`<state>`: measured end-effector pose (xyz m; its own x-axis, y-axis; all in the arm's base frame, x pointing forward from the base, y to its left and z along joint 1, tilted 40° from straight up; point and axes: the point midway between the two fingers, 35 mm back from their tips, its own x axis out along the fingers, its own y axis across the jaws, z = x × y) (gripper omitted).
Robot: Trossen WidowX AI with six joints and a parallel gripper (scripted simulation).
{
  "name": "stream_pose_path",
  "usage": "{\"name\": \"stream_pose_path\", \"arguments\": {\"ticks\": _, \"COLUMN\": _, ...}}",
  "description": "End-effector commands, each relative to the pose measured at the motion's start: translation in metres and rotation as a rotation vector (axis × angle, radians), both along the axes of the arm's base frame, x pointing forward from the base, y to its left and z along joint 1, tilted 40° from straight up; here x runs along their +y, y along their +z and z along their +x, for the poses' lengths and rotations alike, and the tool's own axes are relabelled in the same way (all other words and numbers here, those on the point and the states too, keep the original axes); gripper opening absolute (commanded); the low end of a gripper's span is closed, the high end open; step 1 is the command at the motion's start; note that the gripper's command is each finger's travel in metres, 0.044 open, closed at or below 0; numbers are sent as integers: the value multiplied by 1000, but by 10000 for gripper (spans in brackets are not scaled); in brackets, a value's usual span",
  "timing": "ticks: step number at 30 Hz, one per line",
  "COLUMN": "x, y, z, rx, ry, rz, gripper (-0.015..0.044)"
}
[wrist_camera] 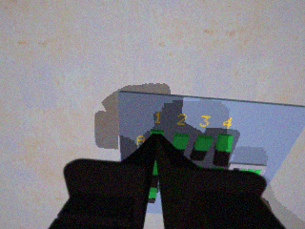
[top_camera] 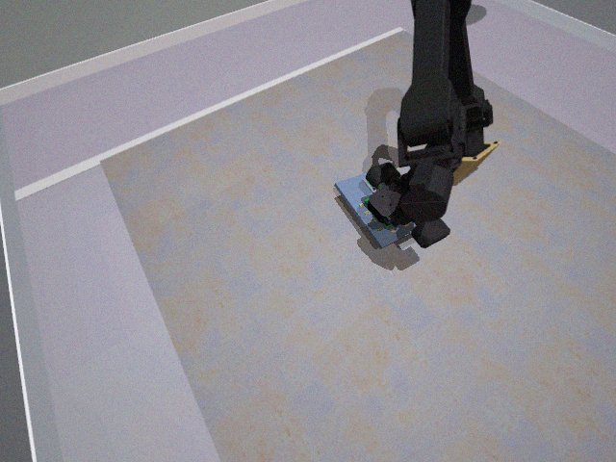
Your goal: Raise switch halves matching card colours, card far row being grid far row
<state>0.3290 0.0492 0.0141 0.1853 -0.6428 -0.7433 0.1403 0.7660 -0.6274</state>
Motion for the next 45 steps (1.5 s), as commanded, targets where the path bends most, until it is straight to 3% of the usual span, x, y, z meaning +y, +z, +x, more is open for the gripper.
{"name": "stream_pose_path", "arguments": {"ticks": 1, "x": -1, "y": -2, "z": -1, "rx": 7, "ry": 3, "rz": -6, "gripper": 0}}
{"name": "stream_pose_path", "arguments": {"ticks": 4, "x": 2, "y": 2, "z": -1, "rx": 0, "ry": 1, "rz": 0, "gripper": 0}}
{"name": "stream_pose_path", "arguments": {"ticks": 8, "x": 39, "y": 43, "z": -15, "rx": -10, "ry": 18, "rz": -7, "gripper": 0}}
{"name": "stream_pose_path", "arguments": {"ticks": 13, "x": 41, "y": 46, "z": -16, "rx": -11, "ry": 20, "rz": -8, "gripper": 0}}
{"name": "stream_pose_path", "arguments": {"ticks": 21, "x": -13, "y": 86, "z": -42, "rx": -8, "ry": 20, "rz": -11, "gripper": 0}}
{"name": "stream_pose_path", "arguments": {"ticks": 45, "x": -46, "y": 51, "z": -34, "rx": -30, "ry": 36, "rz": -16, "gripper": 0}}
